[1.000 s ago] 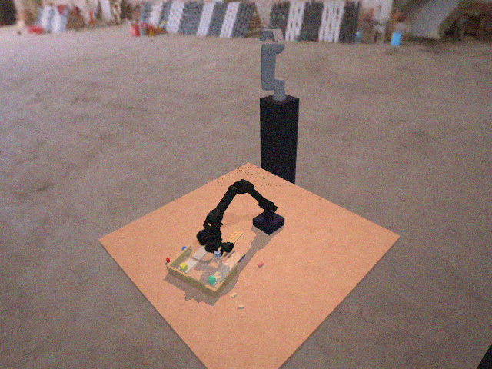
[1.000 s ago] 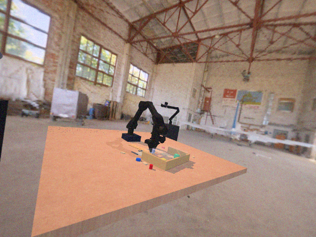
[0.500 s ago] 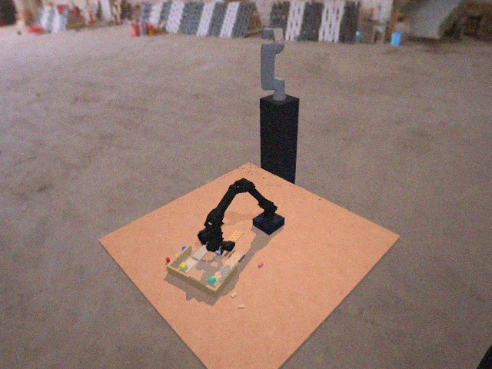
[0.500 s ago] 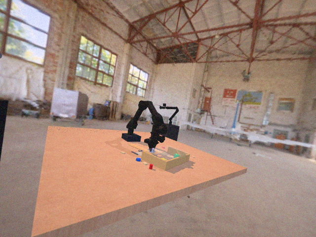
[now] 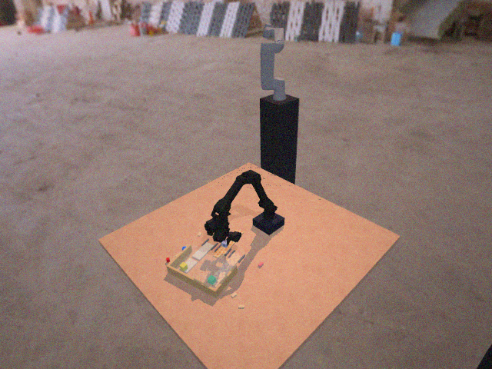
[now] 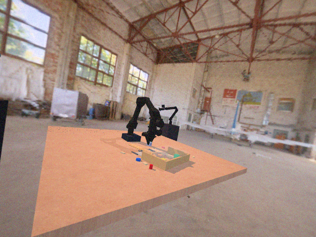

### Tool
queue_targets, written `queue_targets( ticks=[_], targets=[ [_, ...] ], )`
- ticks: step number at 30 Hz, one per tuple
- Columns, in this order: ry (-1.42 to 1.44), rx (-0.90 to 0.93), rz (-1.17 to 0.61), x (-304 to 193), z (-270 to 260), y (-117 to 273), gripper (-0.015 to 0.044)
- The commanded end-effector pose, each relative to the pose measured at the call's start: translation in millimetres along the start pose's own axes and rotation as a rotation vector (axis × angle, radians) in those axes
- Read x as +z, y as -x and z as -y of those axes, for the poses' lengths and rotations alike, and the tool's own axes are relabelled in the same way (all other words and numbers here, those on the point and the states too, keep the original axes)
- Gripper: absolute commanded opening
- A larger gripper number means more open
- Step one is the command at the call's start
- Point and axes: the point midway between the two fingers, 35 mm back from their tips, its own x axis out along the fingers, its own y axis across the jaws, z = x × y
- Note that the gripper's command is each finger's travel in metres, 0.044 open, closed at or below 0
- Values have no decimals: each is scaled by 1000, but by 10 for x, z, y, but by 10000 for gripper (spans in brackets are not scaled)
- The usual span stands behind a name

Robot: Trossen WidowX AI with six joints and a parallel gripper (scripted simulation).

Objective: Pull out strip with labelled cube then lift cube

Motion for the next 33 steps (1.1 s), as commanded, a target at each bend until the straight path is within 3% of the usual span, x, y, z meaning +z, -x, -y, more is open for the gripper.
queue_targets(
  ticks=[1,15,24,33],
  targets=[
    [-5,-3,3,-50,-22,36,0],
    [-5,-1,-1,-494,-237,25,0],
    [-5,-1,-1,-498,-240,376,0],
    [-5,-1,-1,-499,-240,386,0]
  ],
)
